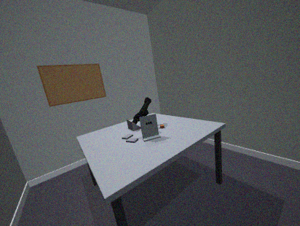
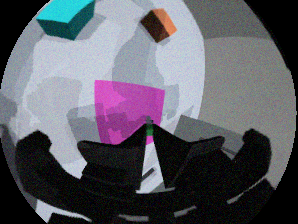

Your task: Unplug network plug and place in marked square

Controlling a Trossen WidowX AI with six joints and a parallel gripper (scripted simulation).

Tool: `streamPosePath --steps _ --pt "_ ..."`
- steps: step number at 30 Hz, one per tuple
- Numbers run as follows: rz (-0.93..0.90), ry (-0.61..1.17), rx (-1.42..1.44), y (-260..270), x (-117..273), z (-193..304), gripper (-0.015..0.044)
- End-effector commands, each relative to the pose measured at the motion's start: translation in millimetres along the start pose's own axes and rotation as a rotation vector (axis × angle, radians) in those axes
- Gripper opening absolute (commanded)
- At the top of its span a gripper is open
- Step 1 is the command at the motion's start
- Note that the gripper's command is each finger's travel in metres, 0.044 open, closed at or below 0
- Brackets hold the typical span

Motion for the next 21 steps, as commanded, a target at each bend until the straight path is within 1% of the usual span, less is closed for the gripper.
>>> streamPosePath --steps 1,20,21 --pt "-0.006 0.004 -0.01 1.7 -1.7 0.2 0.0" --pt "-0.002 0.001 -0.003 1.5 -3.9 -1.0 0.0" --pt "-0.002 0.001 -0.003 1.5 -3.9 -1.0 0.0026"
Point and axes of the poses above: the point midway between the two fingers, 35 mm back from their tips, its own x axis back along the fingers, its own y axis across the jaws, z = x × y, the point moved 9 cm from there along x, back along the fingers, and after that the axes turned 4 degrees about -x, right-handed, at the moved point
